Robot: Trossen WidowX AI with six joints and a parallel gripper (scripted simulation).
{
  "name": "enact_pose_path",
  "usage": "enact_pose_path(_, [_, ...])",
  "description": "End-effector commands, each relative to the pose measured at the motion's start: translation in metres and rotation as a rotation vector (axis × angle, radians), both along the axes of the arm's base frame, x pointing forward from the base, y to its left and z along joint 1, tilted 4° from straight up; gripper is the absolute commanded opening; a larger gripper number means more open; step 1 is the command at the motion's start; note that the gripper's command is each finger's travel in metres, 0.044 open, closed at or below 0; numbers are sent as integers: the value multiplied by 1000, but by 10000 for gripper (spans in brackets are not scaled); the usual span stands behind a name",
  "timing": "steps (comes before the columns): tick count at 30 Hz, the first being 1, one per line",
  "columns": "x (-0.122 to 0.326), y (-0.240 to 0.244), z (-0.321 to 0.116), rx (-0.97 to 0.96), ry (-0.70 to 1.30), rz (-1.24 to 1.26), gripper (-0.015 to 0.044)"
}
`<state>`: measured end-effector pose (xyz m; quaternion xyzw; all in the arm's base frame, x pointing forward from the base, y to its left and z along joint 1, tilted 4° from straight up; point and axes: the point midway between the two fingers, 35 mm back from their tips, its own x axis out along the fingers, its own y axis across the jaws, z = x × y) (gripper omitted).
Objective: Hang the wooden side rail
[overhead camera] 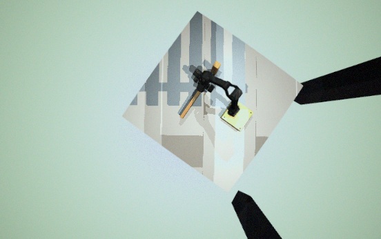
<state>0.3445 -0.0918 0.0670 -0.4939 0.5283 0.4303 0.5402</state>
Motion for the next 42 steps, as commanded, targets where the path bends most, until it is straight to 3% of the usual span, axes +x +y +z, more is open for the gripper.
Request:
enact_pose_path(1, [1, -1, 2, -3, -7, 3, 0])
enact_pose_path(42, [0, -5, 2, -3, -7, 3, 0])
